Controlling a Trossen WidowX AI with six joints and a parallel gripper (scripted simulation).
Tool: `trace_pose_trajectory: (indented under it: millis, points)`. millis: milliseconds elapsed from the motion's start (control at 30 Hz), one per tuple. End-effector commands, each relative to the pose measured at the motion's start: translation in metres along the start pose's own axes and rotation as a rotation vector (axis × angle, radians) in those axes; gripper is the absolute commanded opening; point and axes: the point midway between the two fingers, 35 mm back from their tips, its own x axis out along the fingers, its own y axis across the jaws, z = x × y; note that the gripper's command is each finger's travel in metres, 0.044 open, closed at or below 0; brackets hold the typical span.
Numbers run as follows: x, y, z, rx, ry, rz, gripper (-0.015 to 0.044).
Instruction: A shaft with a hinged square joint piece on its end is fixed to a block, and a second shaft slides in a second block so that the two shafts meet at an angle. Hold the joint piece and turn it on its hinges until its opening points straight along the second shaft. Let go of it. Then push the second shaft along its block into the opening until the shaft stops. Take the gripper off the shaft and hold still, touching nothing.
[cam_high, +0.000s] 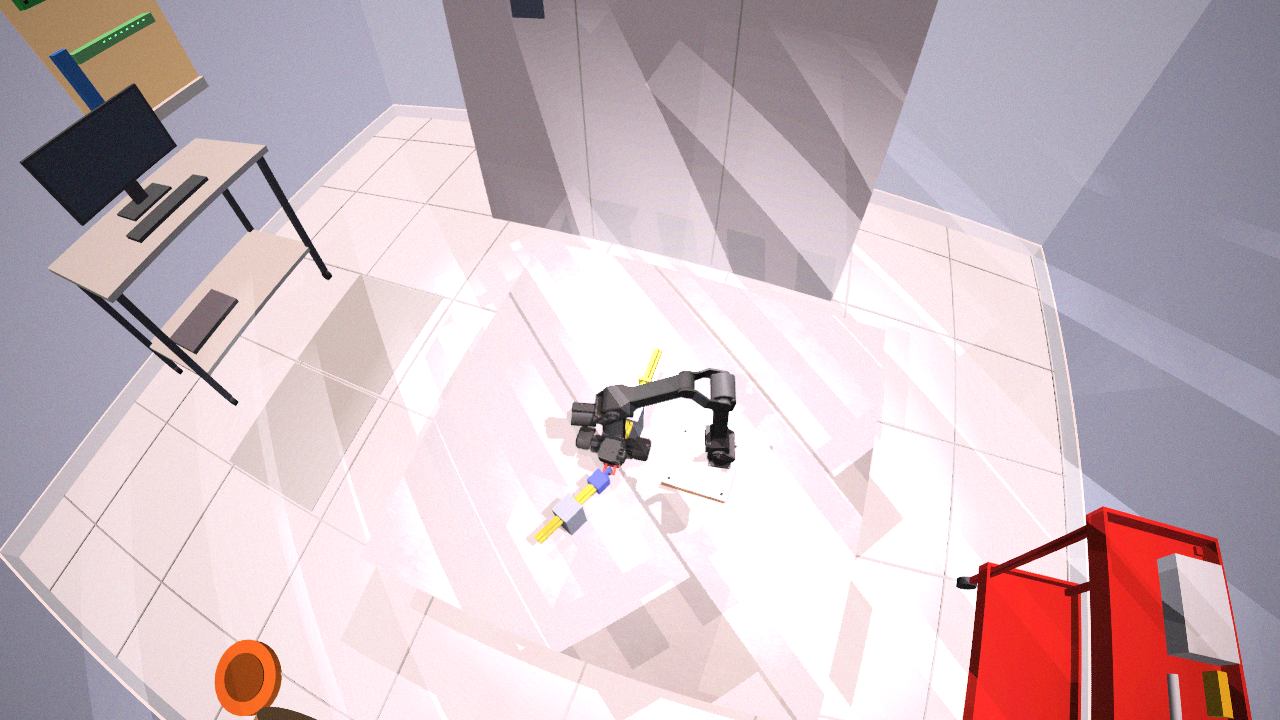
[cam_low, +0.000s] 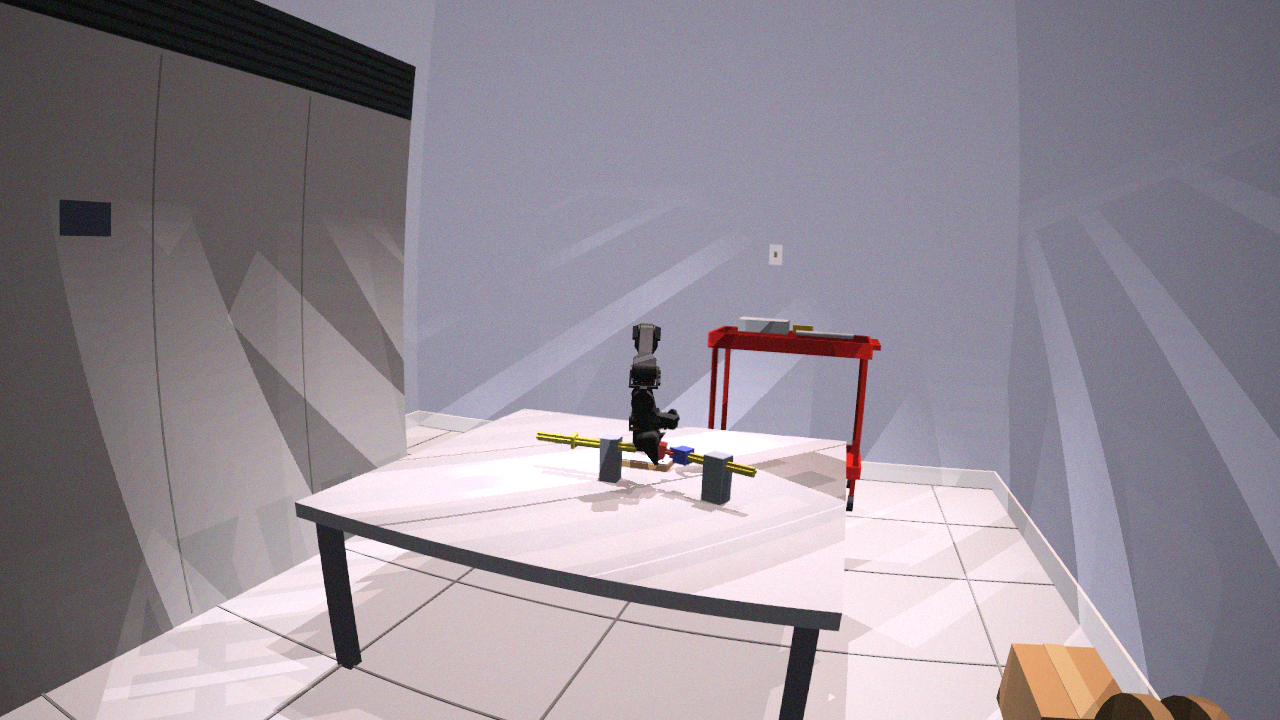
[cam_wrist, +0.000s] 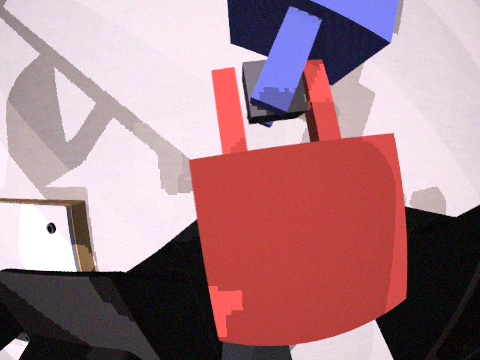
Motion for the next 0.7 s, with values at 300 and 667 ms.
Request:
trace_pose_trajectory:
  millis: [300, 667]
  points:
    - [0.0000, 0.0000, 0.0000, 0.000, 0.000, 0.000, 0.0105]
    - [0.0000, 0.0000, 0.0000, 0.000, 0.000, 0.000, 0.0331]
